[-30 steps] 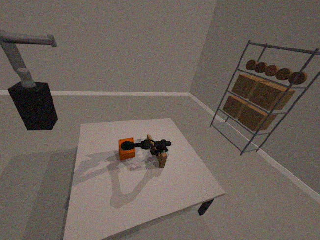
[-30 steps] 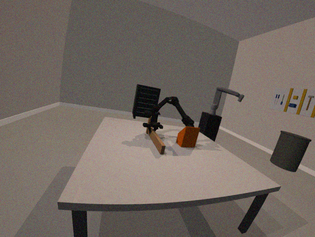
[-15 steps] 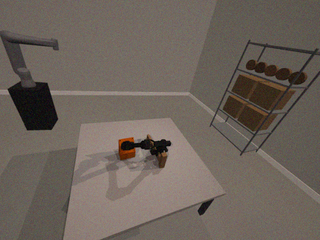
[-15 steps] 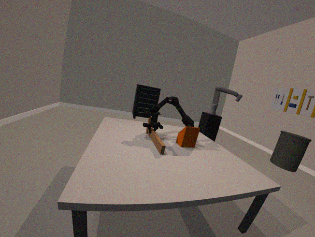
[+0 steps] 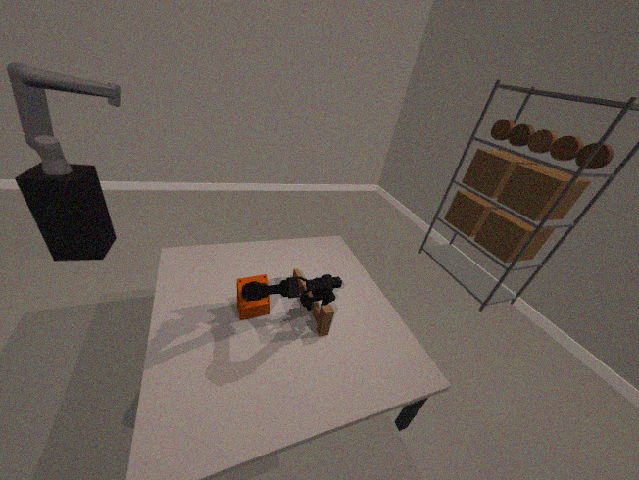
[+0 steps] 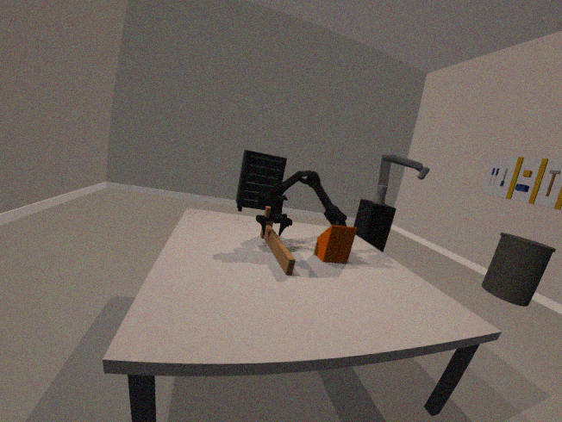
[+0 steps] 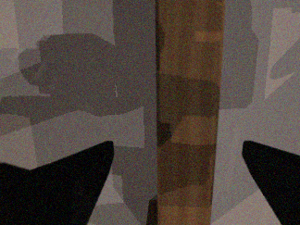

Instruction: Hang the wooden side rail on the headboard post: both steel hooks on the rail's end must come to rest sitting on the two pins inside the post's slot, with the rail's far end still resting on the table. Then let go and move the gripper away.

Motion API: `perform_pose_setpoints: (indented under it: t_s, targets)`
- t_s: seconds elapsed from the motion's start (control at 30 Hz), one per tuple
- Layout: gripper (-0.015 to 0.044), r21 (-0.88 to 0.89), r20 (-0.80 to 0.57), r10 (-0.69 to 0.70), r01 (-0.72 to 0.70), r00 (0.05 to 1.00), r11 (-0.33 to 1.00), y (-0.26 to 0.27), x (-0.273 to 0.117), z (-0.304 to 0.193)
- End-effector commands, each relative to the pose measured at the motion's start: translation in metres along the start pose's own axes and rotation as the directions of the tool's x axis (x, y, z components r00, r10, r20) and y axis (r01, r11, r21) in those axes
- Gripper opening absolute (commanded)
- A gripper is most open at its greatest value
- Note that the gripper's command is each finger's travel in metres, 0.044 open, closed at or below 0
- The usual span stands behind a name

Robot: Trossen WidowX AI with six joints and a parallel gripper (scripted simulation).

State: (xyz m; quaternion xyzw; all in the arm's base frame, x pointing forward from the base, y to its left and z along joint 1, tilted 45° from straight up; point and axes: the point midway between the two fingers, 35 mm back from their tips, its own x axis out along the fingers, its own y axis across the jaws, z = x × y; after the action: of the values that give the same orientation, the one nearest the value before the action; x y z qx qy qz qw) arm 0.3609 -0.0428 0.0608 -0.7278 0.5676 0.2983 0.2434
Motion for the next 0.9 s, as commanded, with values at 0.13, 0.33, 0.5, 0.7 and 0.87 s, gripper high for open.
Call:
perform_pose_setpoints:
  t_s: [0.13,0.33,0.5,0.7,0.87]
  targets:
    - [0.0440,0.014,-0.010,-0.014,0.015,1.000,1.000,-0.002,-0.017,-0.001]
    - [0.0440,0.013,-0.008,-0.014,0.015,1.000,1.000,-0.004,-0.017,0.027]
    - [0.0440,0.008,-0.005,-0.021,0.021,1.000,1.000,-0.005,-0.019,0.025]
    - [0.0440,0.008,-0.005,-0.021,0.021,1.000,1.000,-0.005,-0.019,0.025]
    - [0.0440,0.008,-0.005,-0.021,0.021,1.000,1.000,-0.005,-0.019,0.025]
